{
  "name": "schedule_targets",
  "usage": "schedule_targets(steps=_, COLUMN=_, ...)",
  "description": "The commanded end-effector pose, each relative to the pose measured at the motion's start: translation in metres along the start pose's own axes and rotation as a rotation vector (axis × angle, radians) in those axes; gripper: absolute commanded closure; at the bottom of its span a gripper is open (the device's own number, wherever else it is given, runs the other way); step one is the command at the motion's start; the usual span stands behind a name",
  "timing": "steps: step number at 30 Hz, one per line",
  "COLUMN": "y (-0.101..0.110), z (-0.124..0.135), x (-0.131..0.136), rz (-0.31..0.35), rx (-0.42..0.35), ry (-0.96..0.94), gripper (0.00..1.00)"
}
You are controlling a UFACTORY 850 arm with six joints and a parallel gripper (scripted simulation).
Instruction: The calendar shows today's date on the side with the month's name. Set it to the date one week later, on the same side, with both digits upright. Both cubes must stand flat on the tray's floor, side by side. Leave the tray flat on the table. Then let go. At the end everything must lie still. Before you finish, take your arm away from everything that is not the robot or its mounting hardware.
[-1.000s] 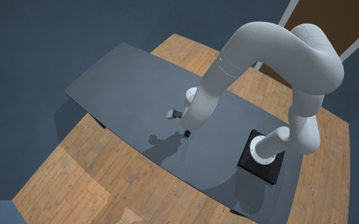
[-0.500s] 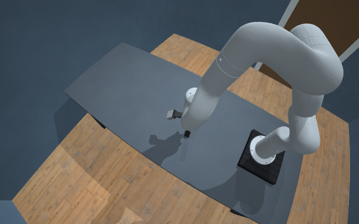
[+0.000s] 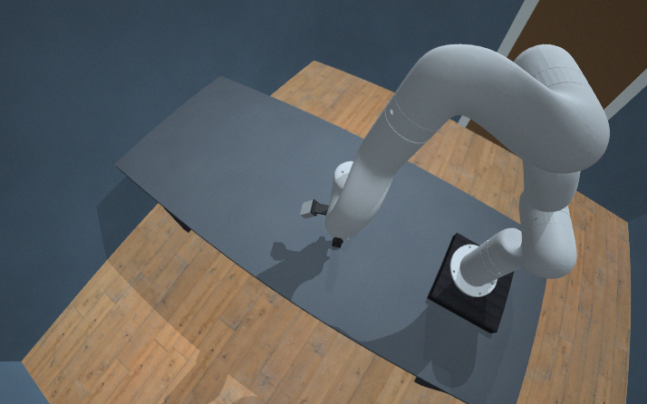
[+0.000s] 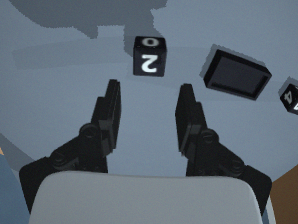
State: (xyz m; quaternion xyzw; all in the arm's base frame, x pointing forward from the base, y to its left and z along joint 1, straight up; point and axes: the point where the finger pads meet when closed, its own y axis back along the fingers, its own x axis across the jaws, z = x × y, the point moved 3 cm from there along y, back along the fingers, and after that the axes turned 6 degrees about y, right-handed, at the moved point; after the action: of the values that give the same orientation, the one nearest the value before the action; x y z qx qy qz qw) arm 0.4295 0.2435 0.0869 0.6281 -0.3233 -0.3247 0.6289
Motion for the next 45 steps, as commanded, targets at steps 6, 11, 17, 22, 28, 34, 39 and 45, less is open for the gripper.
schedule_targets(steps=6, y=-0.016, z=-0.001, x=0.0, rz=0.0, rx=0.002, ry=0.0, gripper=0.53)
schedule_targets(steps=11, y=-0.02, z=-0.001, x=0.0, rz=0.0, rx=0.002, ry=0.0, gripper=0.53)
schedule_targets(steps=17, y=-0.029, z=-0.001, x=0.0, rz=0.0, rx=0.002, ry=0.0, gripper=0.53)
schedule_targets(steps=22, y=-0.034, z=-0.001, x=0.0, rz=0.0, rx=0.002, ry=0.0, gripper=0.53)
schedule_targets(steps=28, y=-0.036, z=-0.001, x=-0.001, rz=0.0, rx=0.002, ry=0.0, gripper=0.53)
schedule_targets(steps=34, y=-0.038, z=-0.001, x=-0.001, rz=0.0, rx=0.002, ry=0.0, gripper=0.53)
schedule_targets(steps=39, y=-0.038, z=-0.001, x=-0.001, rz=0.0, rx=0.002, ry=0.0, gripper=0.53)
schedule_targets(steps=45, y=-0.038, z=-0.001, x=-0.001, rz=0.0, rx=0.002, ry=0.0, gripper=0.53)
